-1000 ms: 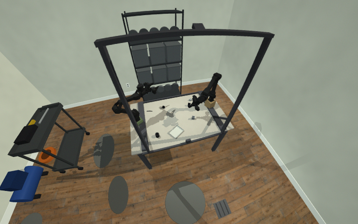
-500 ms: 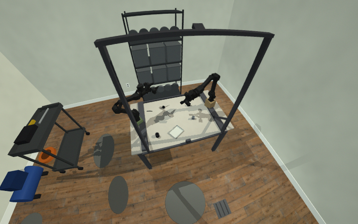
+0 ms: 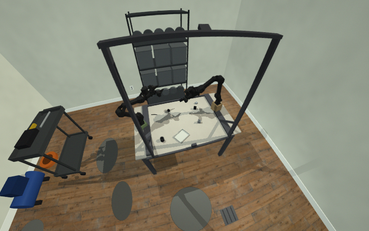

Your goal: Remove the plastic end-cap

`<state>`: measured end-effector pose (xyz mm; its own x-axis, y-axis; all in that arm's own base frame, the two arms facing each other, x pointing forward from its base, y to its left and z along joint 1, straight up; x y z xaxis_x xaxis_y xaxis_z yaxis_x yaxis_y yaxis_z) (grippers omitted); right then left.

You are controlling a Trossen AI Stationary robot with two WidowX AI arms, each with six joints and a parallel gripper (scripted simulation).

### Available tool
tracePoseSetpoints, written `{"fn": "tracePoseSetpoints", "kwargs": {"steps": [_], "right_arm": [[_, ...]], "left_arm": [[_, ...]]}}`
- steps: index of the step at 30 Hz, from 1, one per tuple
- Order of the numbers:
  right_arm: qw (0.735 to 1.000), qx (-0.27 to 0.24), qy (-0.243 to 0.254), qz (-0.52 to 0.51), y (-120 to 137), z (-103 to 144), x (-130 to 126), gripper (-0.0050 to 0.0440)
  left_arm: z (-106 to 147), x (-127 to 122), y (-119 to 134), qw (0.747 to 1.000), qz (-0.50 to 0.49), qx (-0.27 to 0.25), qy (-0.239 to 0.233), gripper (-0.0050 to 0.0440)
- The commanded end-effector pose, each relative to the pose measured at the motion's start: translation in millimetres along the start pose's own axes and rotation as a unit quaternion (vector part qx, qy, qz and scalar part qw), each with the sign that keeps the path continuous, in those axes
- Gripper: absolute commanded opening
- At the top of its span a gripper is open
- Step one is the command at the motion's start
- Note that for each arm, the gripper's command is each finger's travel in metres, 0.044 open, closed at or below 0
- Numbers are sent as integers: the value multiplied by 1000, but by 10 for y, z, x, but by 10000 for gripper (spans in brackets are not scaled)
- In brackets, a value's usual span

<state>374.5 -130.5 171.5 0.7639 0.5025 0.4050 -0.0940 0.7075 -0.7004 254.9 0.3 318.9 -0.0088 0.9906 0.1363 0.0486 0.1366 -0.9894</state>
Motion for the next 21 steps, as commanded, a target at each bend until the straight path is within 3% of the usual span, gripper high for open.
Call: {"fn": "tracePoseSetpoints", "kwargs": {"steps": [1, 15, 21], "right_arm": [[1000, -15, -15, -21, -182, -3, 15, 0], [989, -77, -30, -121, -969, -317, -455, 0], [985, -96, -34, -143, -1172, -366, -614, 0]], "left_arm": [[12, 4, -51, 1000, -2, -8, 1, 440], [12, 4, -51, 1000, -2, -8, 1, 440], [12, 4, -51, 1000, -2, -8, 1, 440]]}}
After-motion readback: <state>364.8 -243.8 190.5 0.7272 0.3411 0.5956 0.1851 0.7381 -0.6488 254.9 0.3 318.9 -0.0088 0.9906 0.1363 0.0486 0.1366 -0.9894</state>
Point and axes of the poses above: on each arm, the point midway between the two fingers, 35 mm back from their tips, its own z axis back along the fingers, its own x axis across the jaws, y = z × x, the point moved 6 cm from there along z, back along the fingers, and after that the axes turned 8 degrees about -z, right-handed, at the moved point
